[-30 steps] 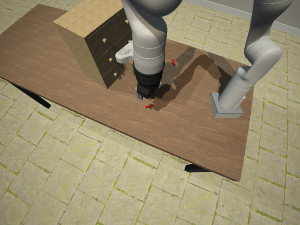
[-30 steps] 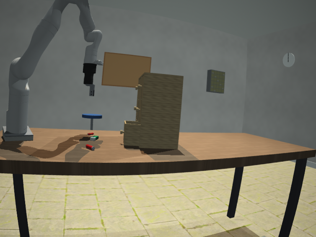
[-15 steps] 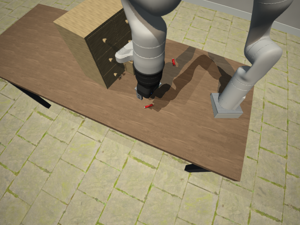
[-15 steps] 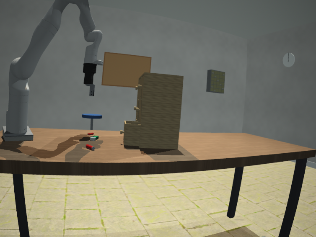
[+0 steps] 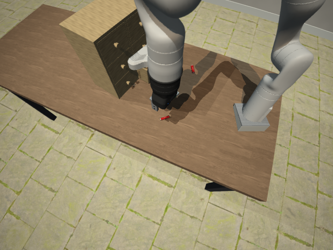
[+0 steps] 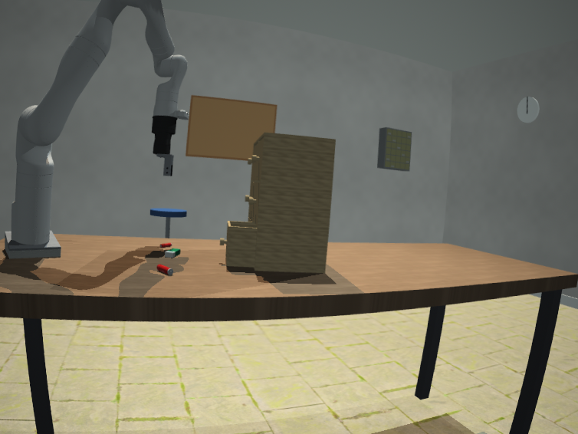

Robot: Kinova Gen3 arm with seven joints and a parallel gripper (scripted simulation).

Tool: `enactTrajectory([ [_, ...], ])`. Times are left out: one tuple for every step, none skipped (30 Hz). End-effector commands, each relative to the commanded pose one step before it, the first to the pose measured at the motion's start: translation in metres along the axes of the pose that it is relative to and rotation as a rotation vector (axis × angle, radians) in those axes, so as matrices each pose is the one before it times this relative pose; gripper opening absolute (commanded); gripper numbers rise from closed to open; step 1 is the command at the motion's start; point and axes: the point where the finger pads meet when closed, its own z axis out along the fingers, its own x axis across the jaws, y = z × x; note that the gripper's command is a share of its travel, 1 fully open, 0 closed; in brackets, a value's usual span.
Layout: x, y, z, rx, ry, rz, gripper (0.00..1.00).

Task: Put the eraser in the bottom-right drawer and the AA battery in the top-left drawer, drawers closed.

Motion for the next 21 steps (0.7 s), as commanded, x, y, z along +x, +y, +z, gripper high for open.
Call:
enactTrajectory([
  [-0.00037,-0.00018,-0.00078,0.0012,-0.00156,-0.00001,0.67],
  [0.0,0.0,0.0,0.0,0.0,0.0,0.67],
  [0.0,0.0,0.0,0.0,0.0,-0.00003,0.67],
  [0.00002,-0.00002,0.00002,0.00001,0.00001,-0.00017,0.67],
  [0.00006,-0.00007,0.00006,0.00003,0.00002,-0.00046,0.67],
  [0.00011,-0.00013,0.00011,0.00006,0.00004,-0.00087,0.67],
  [0.00017,-0.0002,0.00018,0.00009,0.00007,-0.0014,0.67],
  [0.00025,-0.00029,0.00026,0.00014,0.0001,-0.00203,0.67],
  [0.00035,-0.00039,0.00035,0.00018,0.00014,-0.00276,0.67],
  [0.00045,-0.00051,0.00046,0.00023,0.00018,-0.00357,0.67],
  [0.00056,-0.00063,0.00057,0.00029,0.00023,-0.00446,0.67],
  [0.00069,-0.00075,0.0007,0.00035,0.00028,-0.00541,0.67],
  [0.00082,-0.00088,0.00082,0.00041,0.00034,-0.00643,0.67],
  [0.00097,-0.00101,0.00096,0.00046,0.00039,-0.0075,0.67],
  [0.0,0.0,0.0,0.0,0.0,0.0,0.67],
  [0.0,0.0,0.0,0.0,0.0,0.0,0.67],
  [0.00112,-0.00114,0.0011,0.00052,0.00045,-0.0086,0.67],
  [0.00129,-0.00126,0.00124,0.00058,0.00051,-0.00975,0.67],
  [0.00146,-0.00138,0.00139,0.00062,0.00058,-0.01092,0.67],
  [0.00164,-0.00148,0.00154,0.00067,0.00064,-0.01211,0.67],
  [0.00182,-0.00158,0.00169,0.00071,0.00071,-0.01332,0.67],
])
